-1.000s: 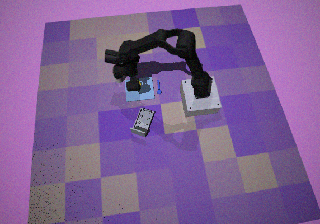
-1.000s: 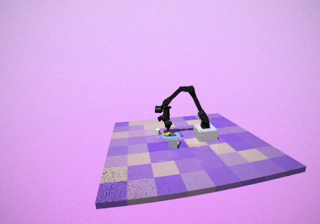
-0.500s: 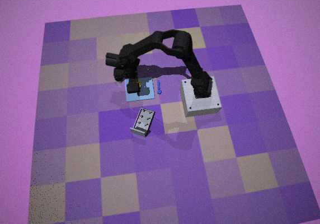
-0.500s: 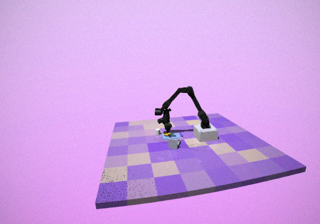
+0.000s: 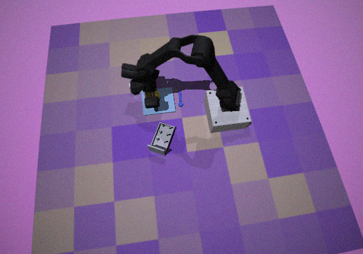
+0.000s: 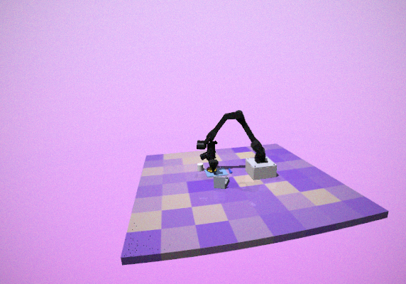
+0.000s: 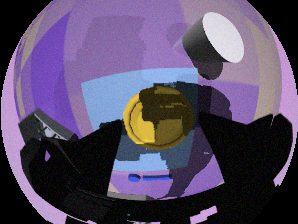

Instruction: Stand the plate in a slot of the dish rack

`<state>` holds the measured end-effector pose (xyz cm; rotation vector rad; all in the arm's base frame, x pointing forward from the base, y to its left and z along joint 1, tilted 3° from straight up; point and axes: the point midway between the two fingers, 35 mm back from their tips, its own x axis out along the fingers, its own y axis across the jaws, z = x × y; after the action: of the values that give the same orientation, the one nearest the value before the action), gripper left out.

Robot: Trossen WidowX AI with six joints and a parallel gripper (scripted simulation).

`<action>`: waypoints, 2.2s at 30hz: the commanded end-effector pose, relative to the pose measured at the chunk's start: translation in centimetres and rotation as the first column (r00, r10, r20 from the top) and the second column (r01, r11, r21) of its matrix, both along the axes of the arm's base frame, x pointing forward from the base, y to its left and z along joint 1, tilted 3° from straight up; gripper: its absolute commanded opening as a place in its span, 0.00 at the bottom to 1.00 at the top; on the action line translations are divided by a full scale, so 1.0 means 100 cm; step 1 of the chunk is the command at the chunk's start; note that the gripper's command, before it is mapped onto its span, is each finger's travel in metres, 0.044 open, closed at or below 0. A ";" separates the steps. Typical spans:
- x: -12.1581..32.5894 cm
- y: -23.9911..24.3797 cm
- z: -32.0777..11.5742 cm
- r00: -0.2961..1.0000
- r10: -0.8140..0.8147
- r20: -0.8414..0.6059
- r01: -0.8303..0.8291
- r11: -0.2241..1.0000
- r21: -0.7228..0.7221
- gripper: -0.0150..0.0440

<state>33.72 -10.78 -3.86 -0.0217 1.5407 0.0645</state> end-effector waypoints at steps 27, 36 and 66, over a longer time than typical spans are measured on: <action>0.002 0.000 0.006 1.000 -0.002 -0.003 0.002 1.000 0.006 0.58; 0.009 -0.005 0.060 1.000 -0.002 -0.002 0.002 1.000 0.005 0.25; -0.017 0.050 0.170 0.982 -0.187 -0.011 0.187 0.982 0.014 0.25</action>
<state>33.05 -8.40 12.81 0.0925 1.5486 -0.0350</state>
